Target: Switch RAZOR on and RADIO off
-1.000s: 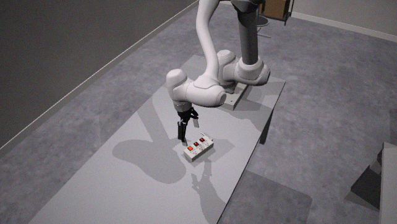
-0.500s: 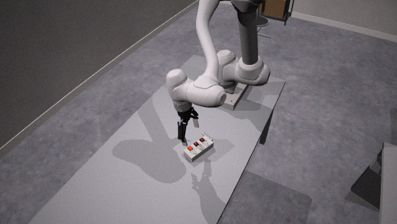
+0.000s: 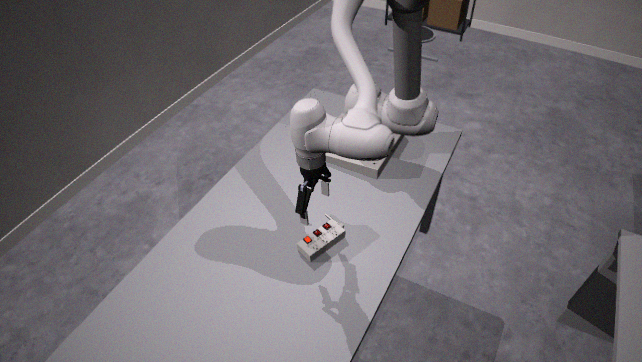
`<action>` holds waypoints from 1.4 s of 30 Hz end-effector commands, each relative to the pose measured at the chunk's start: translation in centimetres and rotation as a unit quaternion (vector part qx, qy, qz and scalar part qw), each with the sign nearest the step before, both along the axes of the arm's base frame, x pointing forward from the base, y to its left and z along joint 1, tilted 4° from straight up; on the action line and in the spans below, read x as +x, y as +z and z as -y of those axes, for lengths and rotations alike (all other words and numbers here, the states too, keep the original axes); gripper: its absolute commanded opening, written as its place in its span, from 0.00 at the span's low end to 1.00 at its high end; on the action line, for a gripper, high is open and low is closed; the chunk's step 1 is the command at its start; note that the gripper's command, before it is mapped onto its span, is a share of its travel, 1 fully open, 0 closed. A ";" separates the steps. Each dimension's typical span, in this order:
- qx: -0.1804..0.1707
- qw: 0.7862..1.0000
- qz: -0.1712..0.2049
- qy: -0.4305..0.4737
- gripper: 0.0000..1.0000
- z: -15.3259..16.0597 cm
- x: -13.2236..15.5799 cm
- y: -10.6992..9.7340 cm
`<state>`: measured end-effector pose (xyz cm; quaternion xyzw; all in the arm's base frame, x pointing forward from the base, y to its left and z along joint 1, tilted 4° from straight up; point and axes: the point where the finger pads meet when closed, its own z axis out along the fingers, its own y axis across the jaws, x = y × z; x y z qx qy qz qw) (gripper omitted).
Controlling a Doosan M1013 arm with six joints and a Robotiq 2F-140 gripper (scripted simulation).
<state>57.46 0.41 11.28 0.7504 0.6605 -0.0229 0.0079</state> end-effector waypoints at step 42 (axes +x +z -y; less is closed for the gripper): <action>0.006 0.823 -0.035 0.567 0.00 -3.2 -3.0 -4.5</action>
